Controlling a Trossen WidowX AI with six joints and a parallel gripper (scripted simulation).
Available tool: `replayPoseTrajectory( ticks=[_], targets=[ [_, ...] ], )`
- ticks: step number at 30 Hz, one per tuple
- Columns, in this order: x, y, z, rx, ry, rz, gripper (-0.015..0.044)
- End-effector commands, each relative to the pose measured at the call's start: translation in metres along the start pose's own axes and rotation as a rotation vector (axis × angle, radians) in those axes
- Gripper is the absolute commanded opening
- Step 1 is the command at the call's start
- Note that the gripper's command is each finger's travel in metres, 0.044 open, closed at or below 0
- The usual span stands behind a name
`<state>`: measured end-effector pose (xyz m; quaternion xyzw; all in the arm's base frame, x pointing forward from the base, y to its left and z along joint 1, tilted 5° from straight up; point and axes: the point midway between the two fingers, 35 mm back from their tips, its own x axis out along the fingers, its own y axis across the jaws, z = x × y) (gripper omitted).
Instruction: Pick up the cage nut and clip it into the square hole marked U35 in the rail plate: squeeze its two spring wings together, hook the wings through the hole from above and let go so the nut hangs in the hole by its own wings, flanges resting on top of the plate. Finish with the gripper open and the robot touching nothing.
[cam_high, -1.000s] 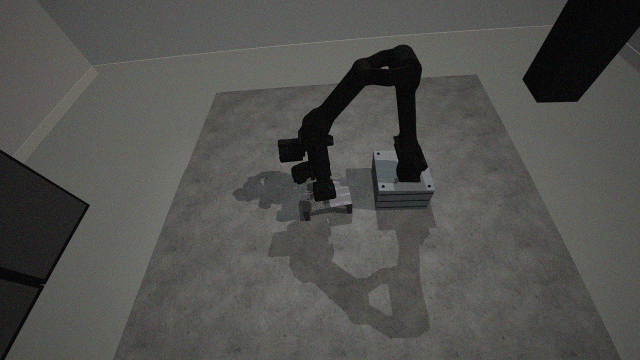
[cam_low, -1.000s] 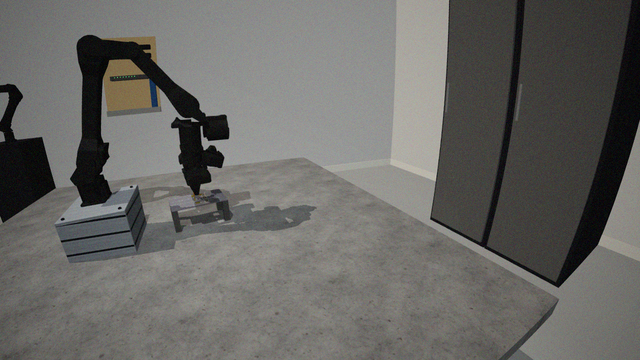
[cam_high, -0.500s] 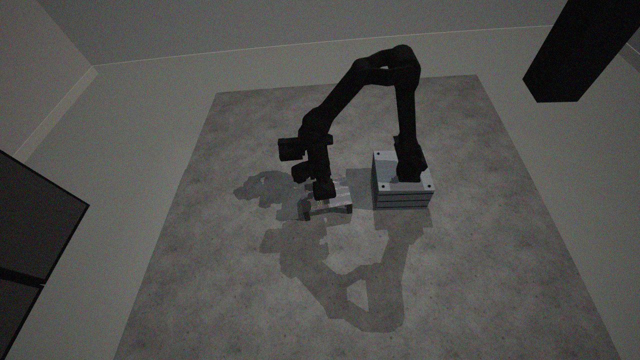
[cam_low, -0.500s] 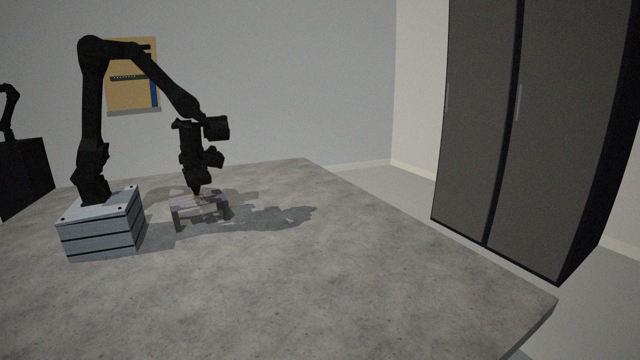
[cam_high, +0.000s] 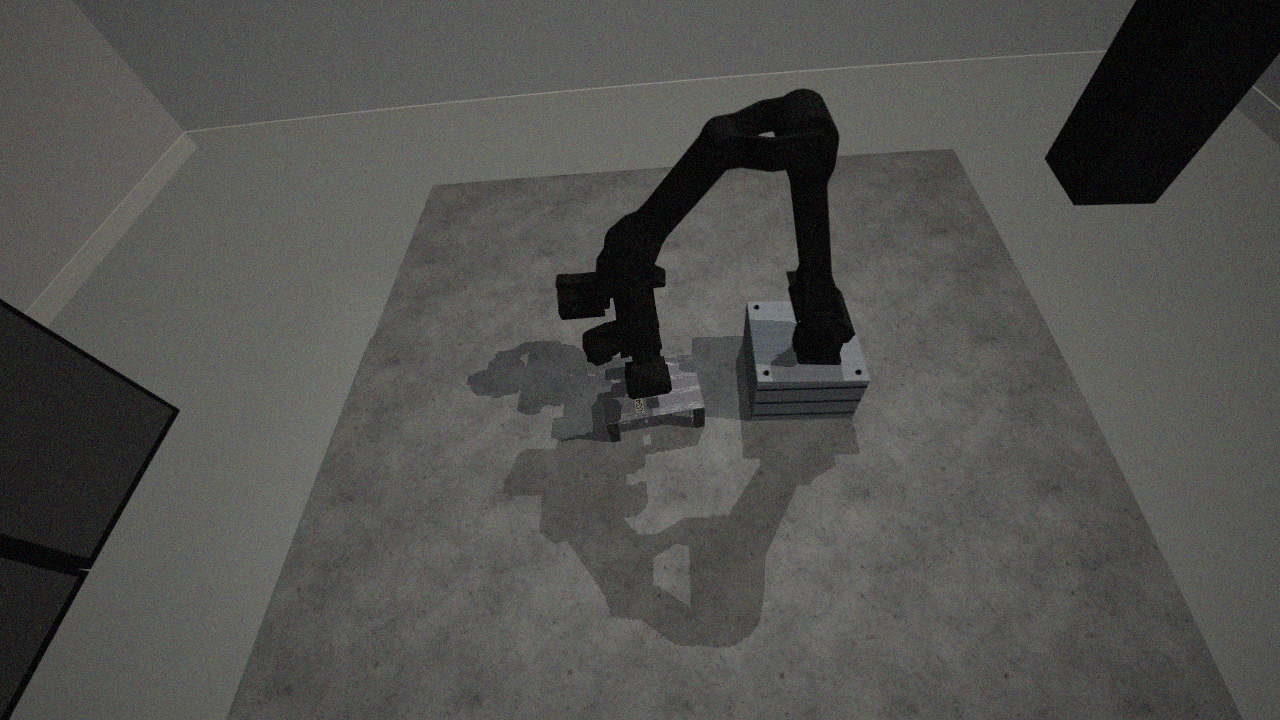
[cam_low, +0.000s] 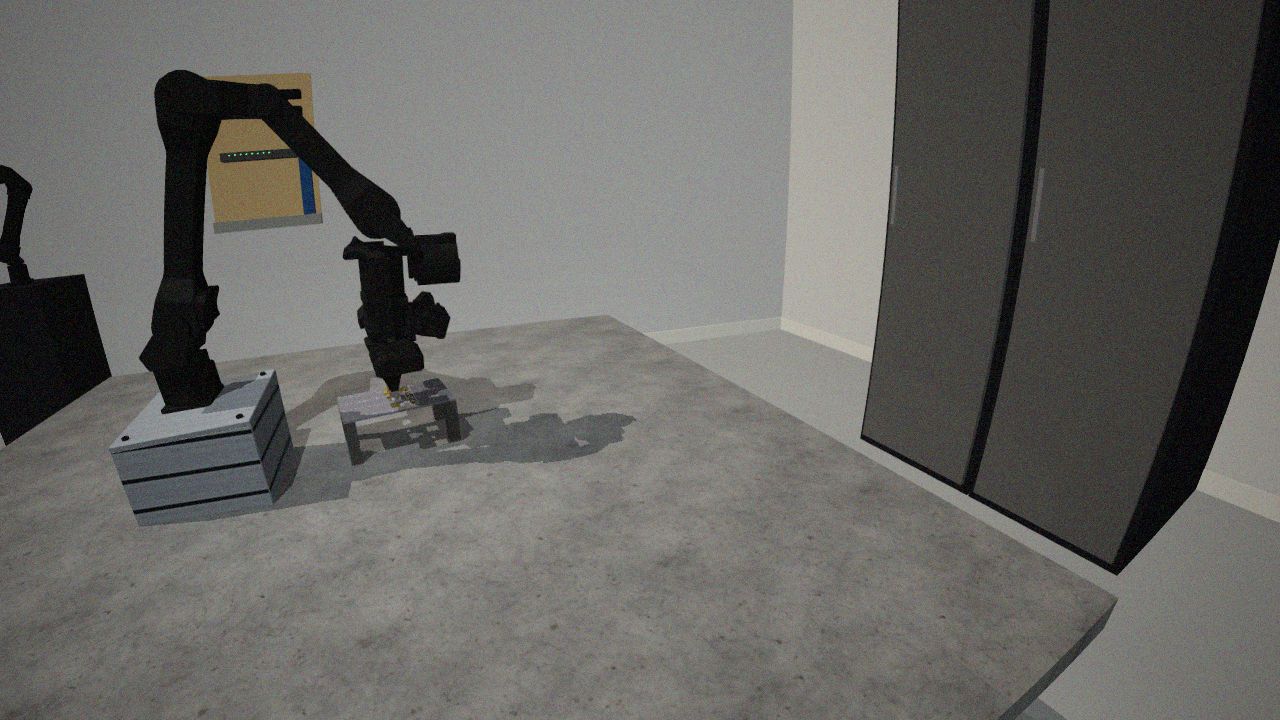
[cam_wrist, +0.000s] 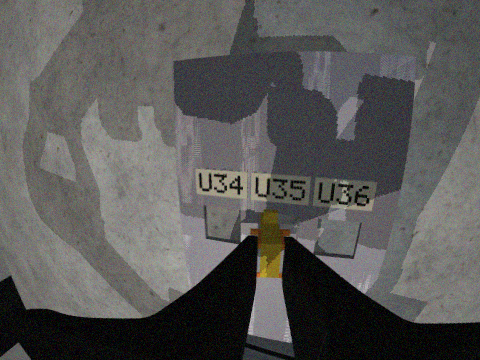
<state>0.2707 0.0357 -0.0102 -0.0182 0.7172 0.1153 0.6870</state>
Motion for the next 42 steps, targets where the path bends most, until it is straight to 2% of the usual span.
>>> replayPoseTrajectory(
  ticks=[1, 42],
  targets=[
    [-0.0005, 0.0001, 0.0007, -0.003, -0.001, 0.013, 0.0025],
    [0.0003, -0.0048, 0.0001, -0.002, -0.001, 0.09, 0.0025]
  ],
)
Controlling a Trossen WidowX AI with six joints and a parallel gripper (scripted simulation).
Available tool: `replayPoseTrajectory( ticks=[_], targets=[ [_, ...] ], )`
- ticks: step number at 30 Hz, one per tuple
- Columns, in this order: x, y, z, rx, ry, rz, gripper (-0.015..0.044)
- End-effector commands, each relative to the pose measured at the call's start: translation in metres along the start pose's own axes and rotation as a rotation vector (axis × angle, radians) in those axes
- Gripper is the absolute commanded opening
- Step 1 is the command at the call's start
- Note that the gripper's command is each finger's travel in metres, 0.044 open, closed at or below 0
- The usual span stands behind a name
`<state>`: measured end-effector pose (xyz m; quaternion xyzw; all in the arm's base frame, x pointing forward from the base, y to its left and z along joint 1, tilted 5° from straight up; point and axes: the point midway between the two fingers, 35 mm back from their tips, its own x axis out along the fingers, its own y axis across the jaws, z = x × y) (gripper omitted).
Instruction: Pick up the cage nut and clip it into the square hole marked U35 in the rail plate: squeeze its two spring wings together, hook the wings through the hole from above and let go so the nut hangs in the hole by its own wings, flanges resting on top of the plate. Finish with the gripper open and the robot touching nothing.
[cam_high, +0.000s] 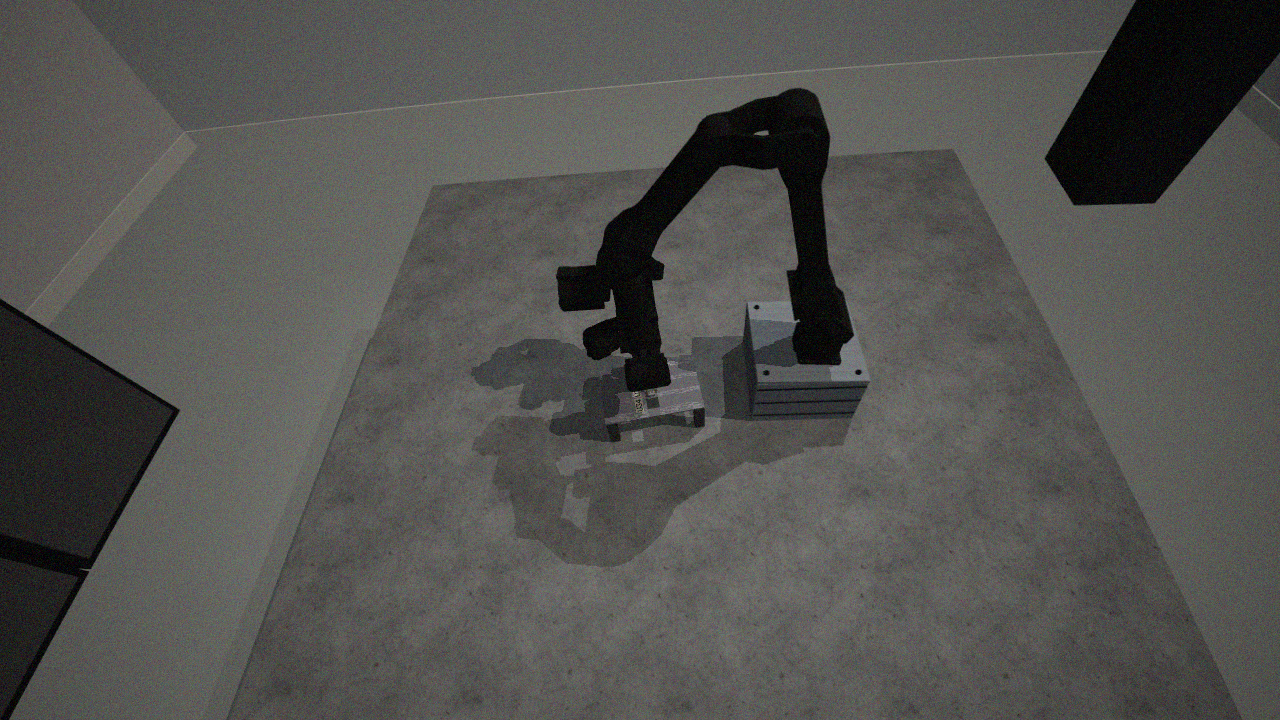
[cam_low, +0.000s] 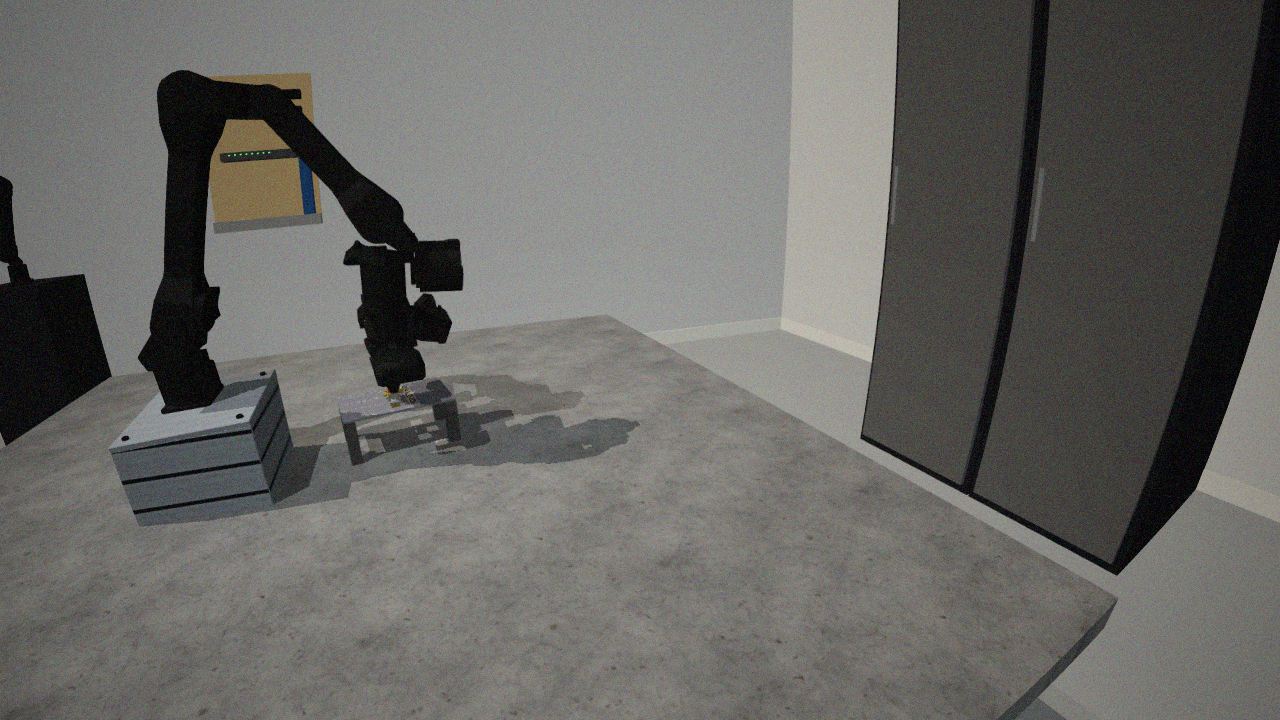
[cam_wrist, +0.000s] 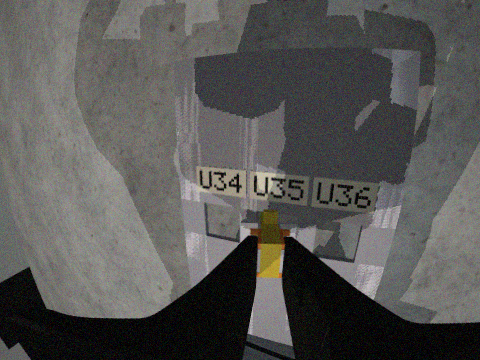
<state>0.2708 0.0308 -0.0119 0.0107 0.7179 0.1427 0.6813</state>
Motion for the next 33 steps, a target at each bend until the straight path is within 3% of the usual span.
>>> replayPoseTrajectory(
  ticks=[1, 33],
  targets=[
    [-0.0006, 0.0003, 0.0009, -0.003, -0.002, 0.01, 0.0025],
    [-0.0002, -0.003, 0.001, -0.003, -0.002, 0.07, 0.0025]
  ],
)
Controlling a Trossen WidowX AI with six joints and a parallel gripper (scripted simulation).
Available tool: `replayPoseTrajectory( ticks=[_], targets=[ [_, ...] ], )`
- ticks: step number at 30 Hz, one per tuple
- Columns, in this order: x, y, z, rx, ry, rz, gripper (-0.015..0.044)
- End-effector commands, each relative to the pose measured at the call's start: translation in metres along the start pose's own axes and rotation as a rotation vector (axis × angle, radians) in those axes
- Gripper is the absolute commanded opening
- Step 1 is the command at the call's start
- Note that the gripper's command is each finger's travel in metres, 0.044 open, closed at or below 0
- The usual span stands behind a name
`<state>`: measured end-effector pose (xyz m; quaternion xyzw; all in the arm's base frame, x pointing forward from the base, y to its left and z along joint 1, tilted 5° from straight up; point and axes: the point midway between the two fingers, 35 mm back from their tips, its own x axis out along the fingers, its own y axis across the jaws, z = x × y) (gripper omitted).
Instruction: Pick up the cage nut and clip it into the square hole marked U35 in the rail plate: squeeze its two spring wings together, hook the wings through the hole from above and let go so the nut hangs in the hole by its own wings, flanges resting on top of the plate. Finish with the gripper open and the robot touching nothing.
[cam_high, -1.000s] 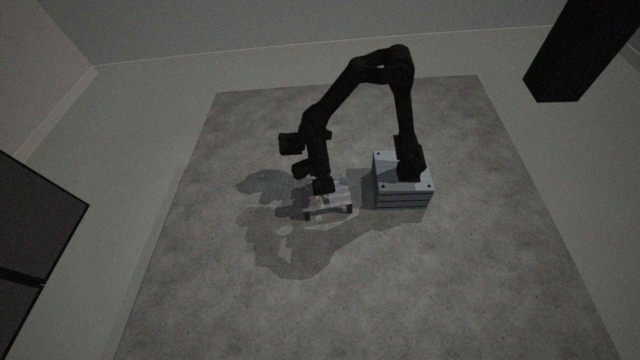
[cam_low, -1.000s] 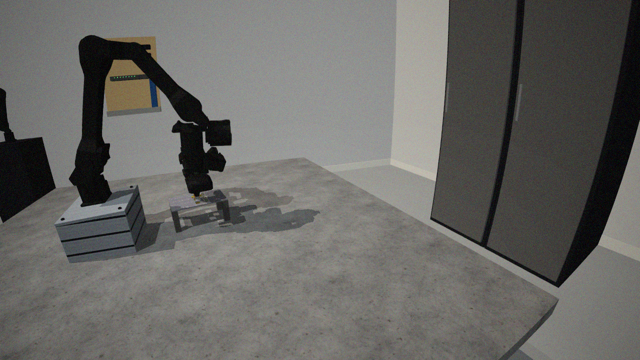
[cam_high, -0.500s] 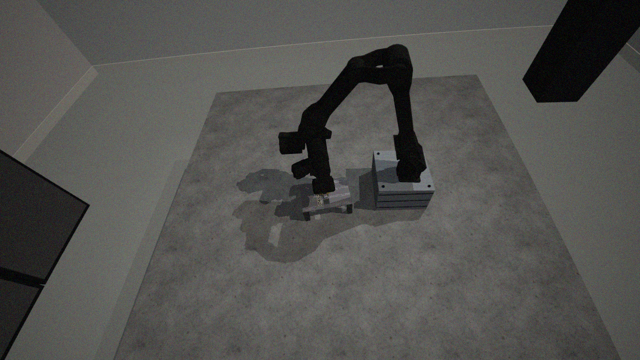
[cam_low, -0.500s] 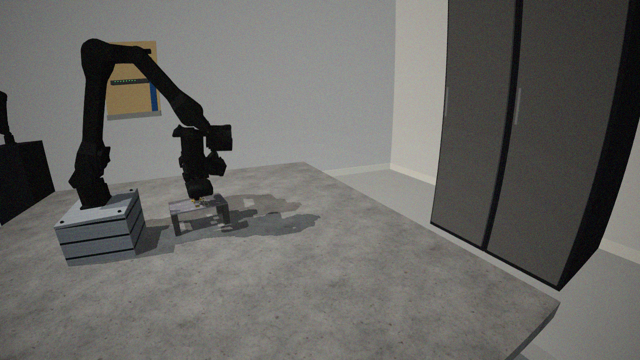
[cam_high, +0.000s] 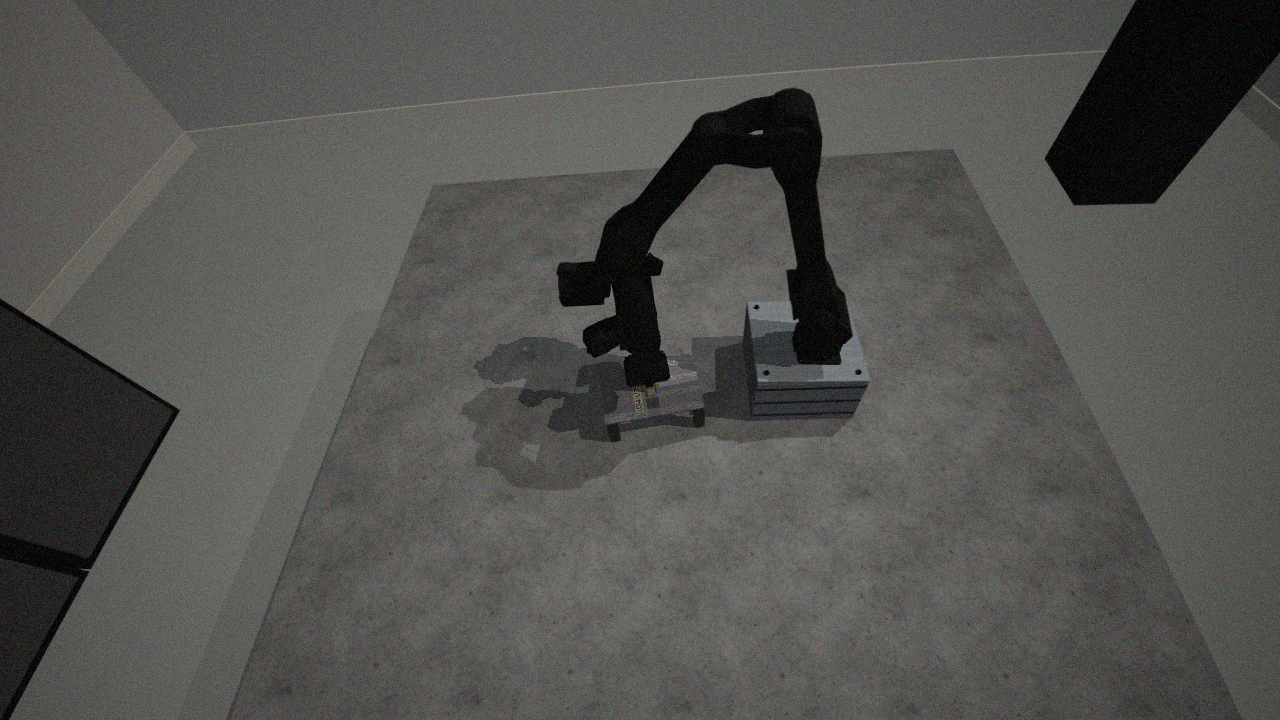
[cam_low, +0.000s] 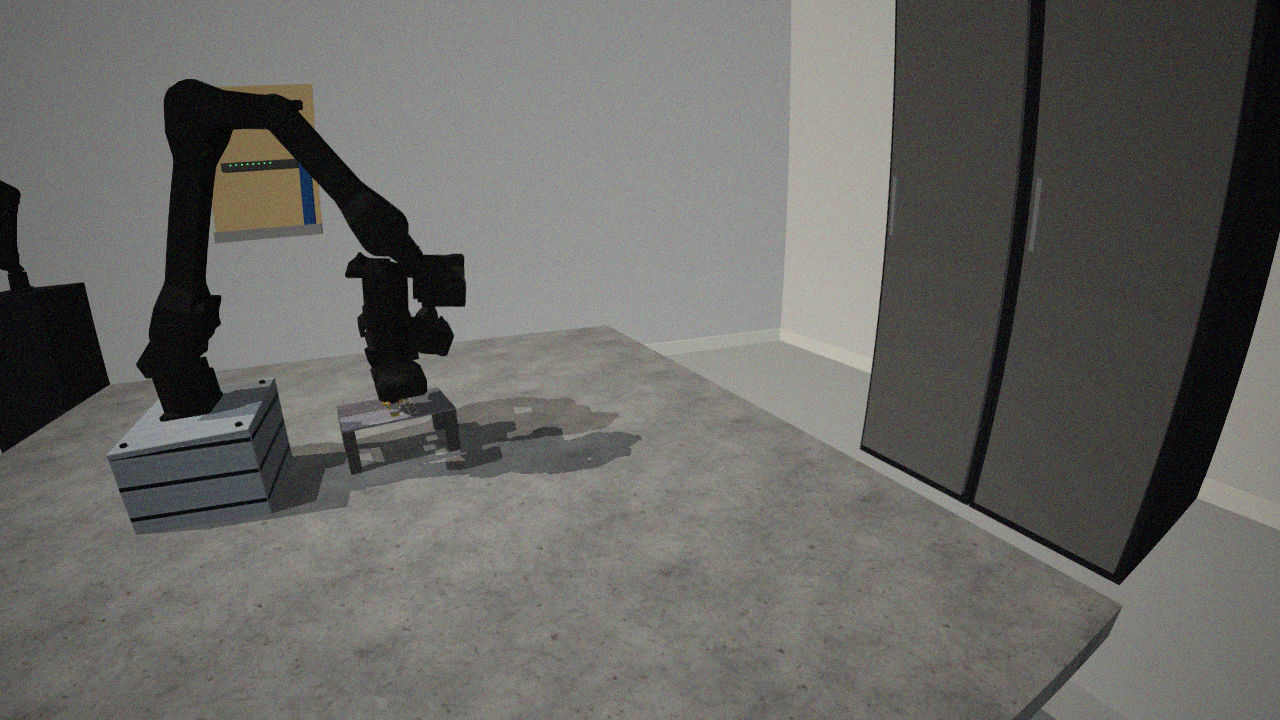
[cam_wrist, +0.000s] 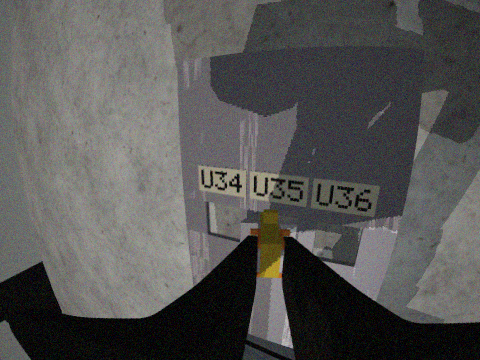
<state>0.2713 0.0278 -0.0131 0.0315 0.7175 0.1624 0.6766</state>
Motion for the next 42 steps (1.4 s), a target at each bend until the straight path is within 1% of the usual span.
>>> replayPoseTrajectory(
  ticks=[1, 42],
  targets=[
    [-0.0007, 0.0, 0.001, -0.003, -0.003, 0.015, 0.0025],
    [-0.0005, -0.0048, 0.0011, -0.003, -0.002, 0.069, 0.0025]
  ],
)
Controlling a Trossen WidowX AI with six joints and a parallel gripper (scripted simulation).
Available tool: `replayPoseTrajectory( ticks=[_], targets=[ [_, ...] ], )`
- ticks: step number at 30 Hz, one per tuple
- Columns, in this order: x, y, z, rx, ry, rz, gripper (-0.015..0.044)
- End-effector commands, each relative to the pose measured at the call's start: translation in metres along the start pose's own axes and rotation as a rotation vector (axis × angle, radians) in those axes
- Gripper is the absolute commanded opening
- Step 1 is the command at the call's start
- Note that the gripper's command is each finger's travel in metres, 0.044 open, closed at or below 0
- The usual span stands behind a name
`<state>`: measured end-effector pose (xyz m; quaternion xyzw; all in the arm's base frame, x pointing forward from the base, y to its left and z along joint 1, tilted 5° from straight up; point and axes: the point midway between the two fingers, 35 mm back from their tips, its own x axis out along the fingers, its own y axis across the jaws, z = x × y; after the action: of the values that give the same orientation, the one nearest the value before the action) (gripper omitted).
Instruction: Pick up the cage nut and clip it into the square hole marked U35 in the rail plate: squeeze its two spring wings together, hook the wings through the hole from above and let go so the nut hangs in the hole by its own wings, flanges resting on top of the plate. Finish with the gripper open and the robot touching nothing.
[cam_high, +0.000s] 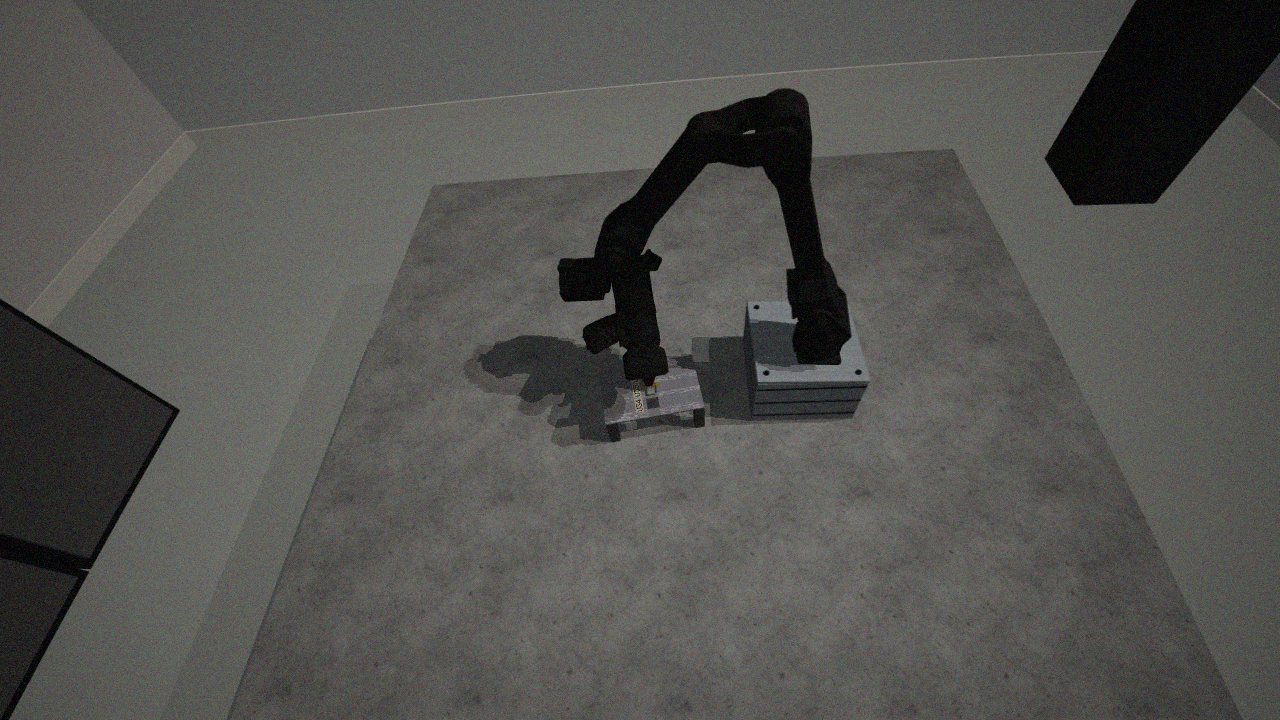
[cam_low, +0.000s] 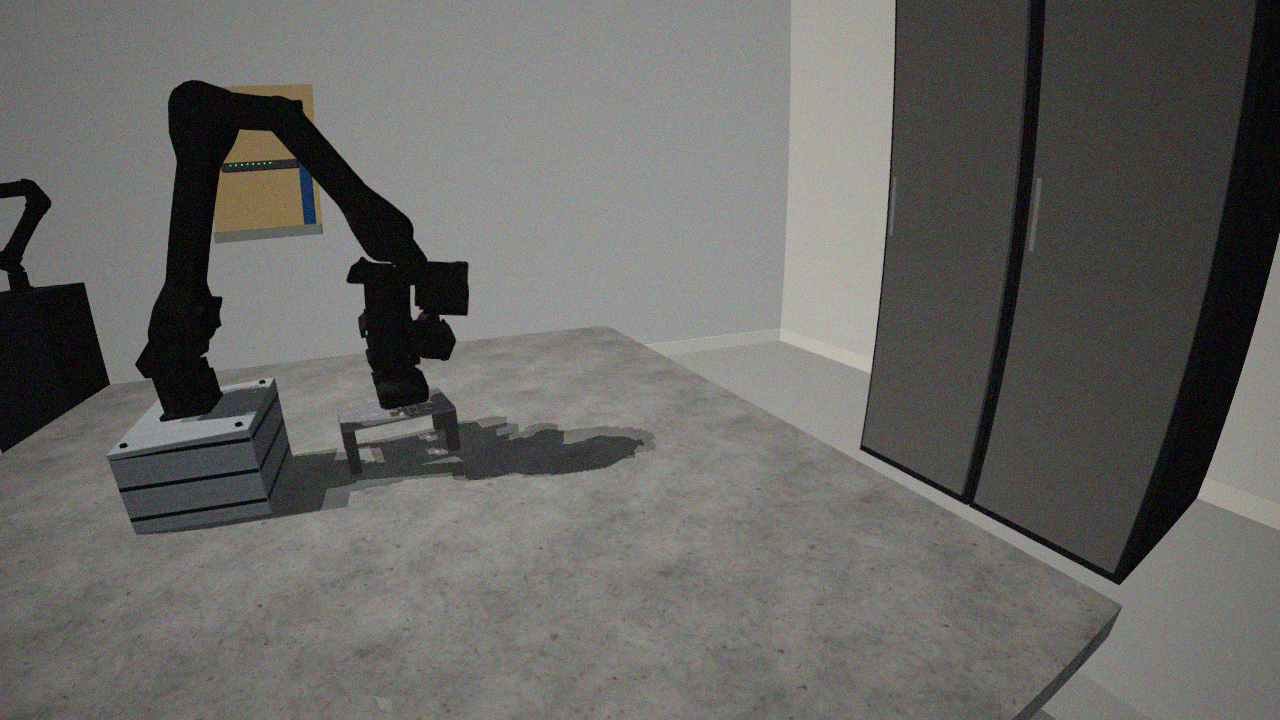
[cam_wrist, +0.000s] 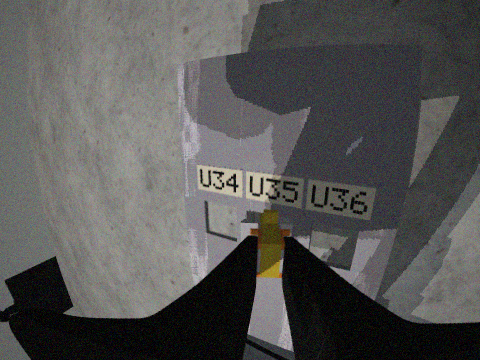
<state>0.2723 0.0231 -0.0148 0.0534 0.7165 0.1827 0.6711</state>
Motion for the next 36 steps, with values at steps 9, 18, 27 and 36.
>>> replayPoseTrajectory(
  ticks=[9, 18, 27, 36],
  targets=[
    [-0.0009, -0.0009, 0.001, -0.003, -0.003, 0.02, 0.0025],
    [-0.001, -0.0019, 0.001, -0.003, -0.003, 0.03, 0.0025],
    [-0.0012, -0.0032, 0.001, -0.003, -0.003, 0.042, 0.0025],
    [-0.0013, -0.0046, 0.001, -0.003, -0.003, 0.058, 0.0025]
  ],
)
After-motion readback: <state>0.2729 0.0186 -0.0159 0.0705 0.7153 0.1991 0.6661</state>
